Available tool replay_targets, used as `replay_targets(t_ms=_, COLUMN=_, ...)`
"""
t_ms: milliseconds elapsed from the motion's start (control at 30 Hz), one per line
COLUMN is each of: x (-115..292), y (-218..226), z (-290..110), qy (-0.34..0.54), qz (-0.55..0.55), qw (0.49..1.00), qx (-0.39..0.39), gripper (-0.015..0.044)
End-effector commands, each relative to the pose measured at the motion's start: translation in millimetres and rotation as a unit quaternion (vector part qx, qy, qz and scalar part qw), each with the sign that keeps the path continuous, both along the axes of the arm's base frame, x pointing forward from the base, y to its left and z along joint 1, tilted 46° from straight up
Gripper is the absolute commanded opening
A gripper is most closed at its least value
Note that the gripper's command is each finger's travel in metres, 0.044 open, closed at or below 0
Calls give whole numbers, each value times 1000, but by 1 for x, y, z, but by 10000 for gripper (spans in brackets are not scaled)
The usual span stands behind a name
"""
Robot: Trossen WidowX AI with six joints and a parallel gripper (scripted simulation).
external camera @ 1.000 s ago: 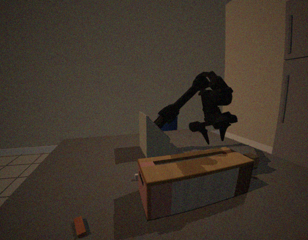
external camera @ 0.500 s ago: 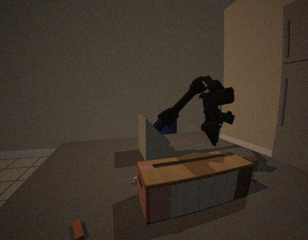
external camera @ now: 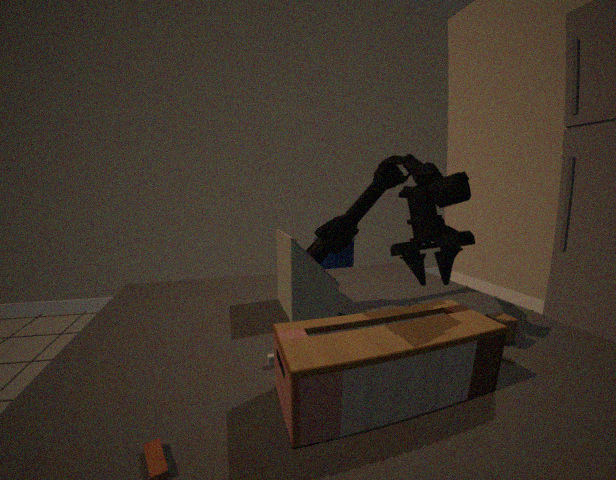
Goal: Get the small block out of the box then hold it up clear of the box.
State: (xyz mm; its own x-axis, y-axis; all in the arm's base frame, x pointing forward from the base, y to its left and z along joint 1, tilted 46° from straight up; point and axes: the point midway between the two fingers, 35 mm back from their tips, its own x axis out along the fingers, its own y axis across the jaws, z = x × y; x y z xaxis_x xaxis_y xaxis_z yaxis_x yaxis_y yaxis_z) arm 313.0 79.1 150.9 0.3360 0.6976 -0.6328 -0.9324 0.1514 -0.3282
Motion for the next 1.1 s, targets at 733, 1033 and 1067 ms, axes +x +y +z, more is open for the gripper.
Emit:
replay_targets(t_ms=733, x=-13, y=10, z=6, qy=-454, qz=367, qw=764, qx=-276, gripper=285)
replay_targets(t_ms=1033, x=-8, y=63, z=-41, qy=-453, qz=368, qw=763, qx=-276, gripper=285)
replay_targets(t_ms=1067, x=-10, y=73, z=-49, qy=-454, qz=367, qw=764, qx=-275, gripper=285)
